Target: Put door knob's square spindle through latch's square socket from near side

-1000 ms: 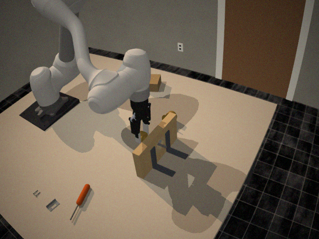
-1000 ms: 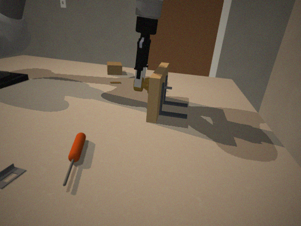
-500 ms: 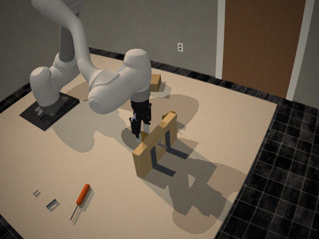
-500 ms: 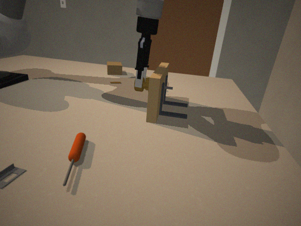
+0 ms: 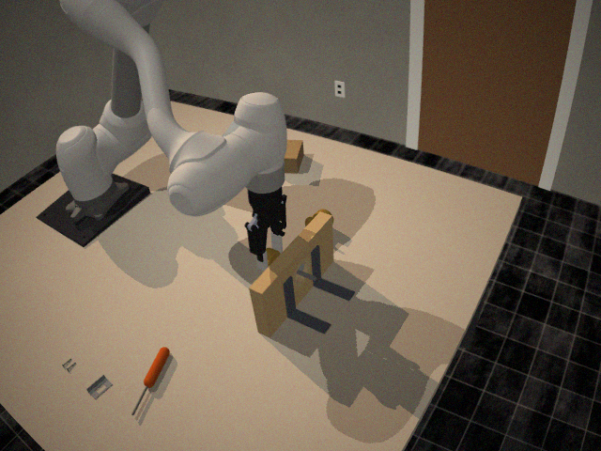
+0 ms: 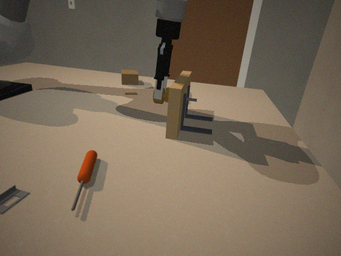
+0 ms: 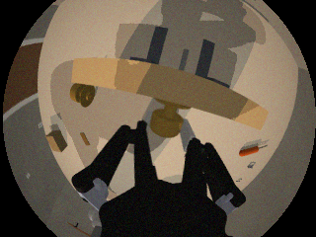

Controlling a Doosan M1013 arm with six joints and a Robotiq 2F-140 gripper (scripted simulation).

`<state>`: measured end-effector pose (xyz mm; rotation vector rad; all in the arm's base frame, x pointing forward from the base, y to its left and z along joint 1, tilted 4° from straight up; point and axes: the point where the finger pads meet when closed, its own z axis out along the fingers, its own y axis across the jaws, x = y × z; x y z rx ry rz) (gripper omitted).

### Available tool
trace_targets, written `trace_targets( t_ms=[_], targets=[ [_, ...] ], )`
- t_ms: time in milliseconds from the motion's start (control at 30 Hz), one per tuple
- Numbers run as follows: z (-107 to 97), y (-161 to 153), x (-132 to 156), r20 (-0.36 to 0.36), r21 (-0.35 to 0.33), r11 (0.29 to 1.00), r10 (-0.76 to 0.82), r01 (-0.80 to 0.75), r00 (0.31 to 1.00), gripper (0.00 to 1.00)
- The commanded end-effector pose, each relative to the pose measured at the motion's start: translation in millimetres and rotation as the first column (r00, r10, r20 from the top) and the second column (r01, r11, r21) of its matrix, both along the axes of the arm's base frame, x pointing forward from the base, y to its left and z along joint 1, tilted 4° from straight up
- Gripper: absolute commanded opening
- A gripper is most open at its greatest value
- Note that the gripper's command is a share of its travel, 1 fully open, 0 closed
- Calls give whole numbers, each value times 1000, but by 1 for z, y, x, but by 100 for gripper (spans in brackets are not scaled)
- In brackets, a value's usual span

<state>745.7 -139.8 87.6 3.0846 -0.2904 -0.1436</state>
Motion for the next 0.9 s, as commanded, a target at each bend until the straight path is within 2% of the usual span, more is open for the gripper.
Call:
trace_targets(
  t_ms=[0,867],
  targets=[
    [1,2,2,-3,3,1000,5,-5,1000,42],
    [1,1,7,-3,4,1000,6,-6,1000,42]
  ],
)
